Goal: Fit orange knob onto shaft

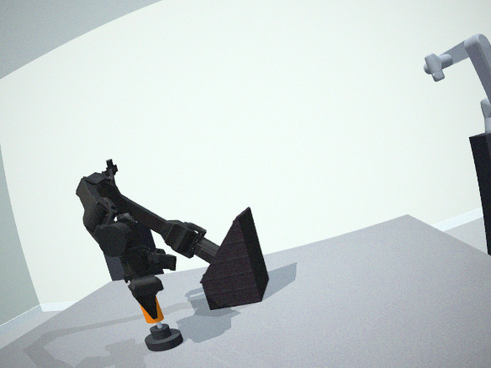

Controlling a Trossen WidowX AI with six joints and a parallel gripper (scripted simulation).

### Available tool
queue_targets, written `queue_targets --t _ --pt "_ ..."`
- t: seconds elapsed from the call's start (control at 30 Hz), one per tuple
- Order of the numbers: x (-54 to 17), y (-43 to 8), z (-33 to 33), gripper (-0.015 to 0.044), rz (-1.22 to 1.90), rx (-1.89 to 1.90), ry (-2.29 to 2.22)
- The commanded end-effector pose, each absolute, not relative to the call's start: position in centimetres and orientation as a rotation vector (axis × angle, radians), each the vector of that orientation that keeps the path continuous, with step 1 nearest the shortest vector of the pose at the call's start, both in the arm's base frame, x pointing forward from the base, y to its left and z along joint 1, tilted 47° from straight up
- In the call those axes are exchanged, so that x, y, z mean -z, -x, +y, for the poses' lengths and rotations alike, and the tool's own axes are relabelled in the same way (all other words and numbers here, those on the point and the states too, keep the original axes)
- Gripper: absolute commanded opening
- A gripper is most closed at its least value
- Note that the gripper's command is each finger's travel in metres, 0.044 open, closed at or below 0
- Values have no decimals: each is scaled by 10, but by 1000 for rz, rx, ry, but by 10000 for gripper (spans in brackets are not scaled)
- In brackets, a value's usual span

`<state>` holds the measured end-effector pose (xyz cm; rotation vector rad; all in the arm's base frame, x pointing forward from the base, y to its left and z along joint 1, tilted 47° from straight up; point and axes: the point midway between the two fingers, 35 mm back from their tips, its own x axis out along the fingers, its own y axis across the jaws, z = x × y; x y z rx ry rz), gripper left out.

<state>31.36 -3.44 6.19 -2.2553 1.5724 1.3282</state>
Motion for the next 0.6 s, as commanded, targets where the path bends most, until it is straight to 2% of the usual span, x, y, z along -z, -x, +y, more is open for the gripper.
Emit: queue_targets --t 0.0,0.57 --pt "-62 -314 -34 0 1568 -1334 2263" --pt "-60 -310 -35 0 1568 -1334 2263"
